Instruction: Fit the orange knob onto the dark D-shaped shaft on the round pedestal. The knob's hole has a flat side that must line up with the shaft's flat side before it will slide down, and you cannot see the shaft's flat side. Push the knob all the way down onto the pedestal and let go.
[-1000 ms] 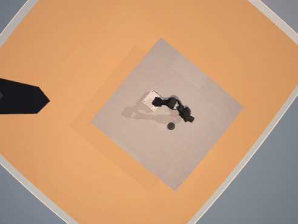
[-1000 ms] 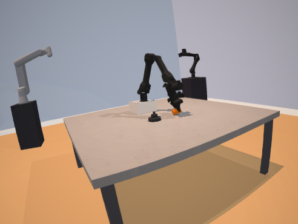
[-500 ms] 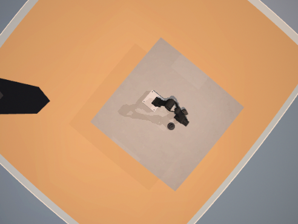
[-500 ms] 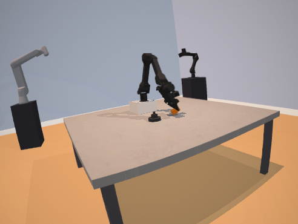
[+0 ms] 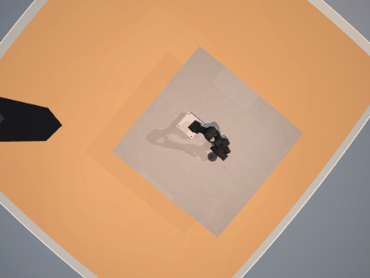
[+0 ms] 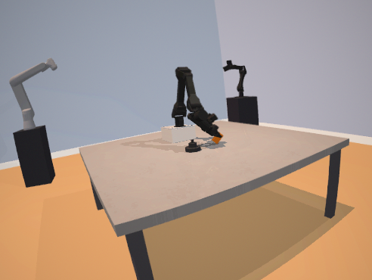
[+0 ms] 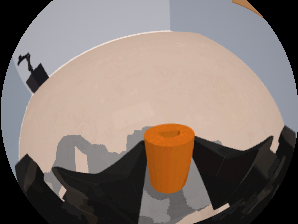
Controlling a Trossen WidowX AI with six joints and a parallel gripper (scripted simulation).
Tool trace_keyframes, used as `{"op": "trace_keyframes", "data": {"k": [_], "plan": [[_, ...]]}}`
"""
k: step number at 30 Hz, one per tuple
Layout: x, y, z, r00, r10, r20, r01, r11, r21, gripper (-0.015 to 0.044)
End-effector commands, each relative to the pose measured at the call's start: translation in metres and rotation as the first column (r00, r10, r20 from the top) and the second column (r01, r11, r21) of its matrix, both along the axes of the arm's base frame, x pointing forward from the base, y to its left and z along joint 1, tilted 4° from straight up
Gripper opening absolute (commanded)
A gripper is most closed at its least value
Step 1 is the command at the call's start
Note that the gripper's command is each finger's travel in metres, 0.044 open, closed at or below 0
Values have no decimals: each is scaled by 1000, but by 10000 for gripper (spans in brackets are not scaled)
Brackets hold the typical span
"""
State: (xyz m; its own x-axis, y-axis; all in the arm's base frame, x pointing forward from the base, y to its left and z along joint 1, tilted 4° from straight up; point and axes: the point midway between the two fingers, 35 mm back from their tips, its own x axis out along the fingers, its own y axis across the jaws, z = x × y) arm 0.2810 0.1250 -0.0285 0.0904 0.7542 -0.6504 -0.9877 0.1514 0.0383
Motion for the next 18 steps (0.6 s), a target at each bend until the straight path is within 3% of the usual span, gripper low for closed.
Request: {"op": "trace_keyframes", "data": {"k": [1, 16, 18], "plan": [[-1, -5, -1, 1000, -3, 14, 2, 997, 71, 179], [-4, -21, -6, 999, -21, 50, 4, 947, 321, 179], [-4, -20, -5, 999, -18, 46, 3, 955, 297, 179]]}}
